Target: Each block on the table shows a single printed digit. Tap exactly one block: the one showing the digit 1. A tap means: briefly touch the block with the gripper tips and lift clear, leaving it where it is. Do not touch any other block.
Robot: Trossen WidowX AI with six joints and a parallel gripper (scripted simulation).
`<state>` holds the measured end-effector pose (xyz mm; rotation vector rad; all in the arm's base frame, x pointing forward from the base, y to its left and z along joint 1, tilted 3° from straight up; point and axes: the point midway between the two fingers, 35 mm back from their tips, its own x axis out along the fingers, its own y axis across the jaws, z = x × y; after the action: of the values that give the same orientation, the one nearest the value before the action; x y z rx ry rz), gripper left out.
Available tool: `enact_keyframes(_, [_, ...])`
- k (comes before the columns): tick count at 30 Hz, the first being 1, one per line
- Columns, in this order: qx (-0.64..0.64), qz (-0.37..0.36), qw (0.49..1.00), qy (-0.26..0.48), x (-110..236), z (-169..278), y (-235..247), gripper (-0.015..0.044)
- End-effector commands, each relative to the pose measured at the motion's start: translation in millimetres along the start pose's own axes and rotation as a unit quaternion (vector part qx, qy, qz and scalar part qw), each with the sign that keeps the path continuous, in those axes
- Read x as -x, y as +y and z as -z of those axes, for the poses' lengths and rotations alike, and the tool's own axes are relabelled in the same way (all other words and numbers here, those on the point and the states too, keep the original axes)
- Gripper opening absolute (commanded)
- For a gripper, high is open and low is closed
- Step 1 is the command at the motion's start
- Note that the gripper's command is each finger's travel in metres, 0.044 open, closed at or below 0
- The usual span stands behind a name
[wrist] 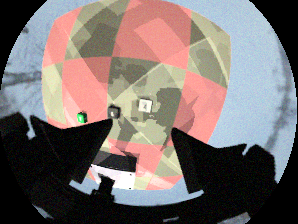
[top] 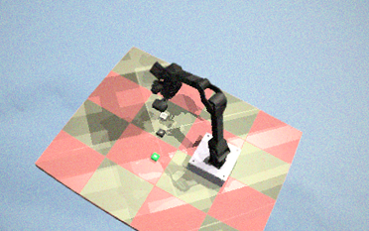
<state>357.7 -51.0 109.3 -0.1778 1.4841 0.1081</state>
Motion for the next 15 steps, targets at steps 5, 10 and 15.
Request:
enact_keyframes(5, [-0.003, -0.005, 1.0, 0.002, -0.3, 0.5, 1.5, 0.04])
enact_keyframes(10, [-0.003, -0.005, 1.0, 0.002, -0.3, 0.5, 1.5, 0.04])
enact_keyframes(15, [-0.004, -0.01, 1.0, 0.003, 0.0, 4.6, 13.6, 0.04])
